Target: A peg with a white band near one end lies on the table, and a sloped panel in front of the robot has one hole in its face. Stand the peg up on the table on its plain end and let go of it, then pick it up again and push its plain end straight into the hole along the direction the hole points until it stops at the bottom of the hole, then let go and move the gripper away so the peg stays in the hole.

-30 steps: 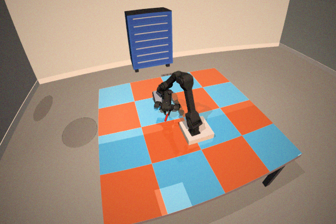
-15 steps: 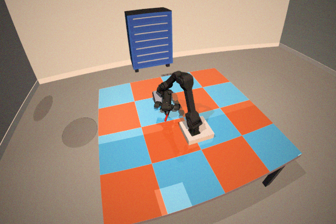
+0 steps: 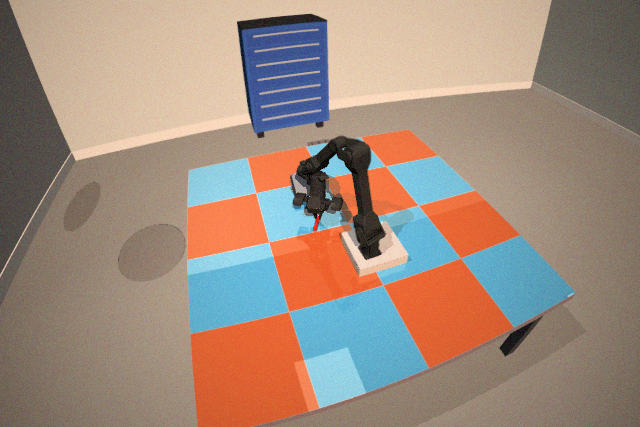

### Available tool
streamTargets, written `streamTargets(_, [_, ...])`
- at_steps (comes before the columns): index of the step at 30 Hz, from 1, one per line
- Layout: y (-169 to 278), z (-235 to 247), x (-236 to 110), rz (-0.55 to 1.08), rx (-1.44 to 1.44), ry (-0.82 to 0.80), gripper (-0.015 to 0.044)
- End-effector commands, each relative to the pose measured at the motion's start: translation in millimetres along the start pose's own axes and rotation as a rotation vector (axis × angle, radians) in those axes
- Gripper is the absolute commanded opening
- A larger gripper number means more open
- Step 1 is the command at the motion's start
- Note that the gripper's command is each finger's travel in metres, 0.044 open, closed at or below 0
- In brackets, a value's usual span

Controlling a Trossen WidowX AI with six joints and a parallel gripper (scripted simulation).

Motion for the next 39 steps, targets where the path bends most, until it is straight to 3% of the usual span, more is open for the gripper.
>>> streamTargets(1, [-5, 1, -2, 0.041, 0.003, 0.004, 0.0049])
streamTargets(39, [-50, 7, -13, 0.364, 0.002, 0.050, 0.0049])
Point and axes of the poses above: the point midway between the two fingers, 35 mm back from their tips, its own x axis out along the fingers, its own z axis across the jaws, y = z × x, the point moved 8 cm from there along -x, back along the fingers, and after that the axes turned 8 degrees about x, right-handed, at the moved point
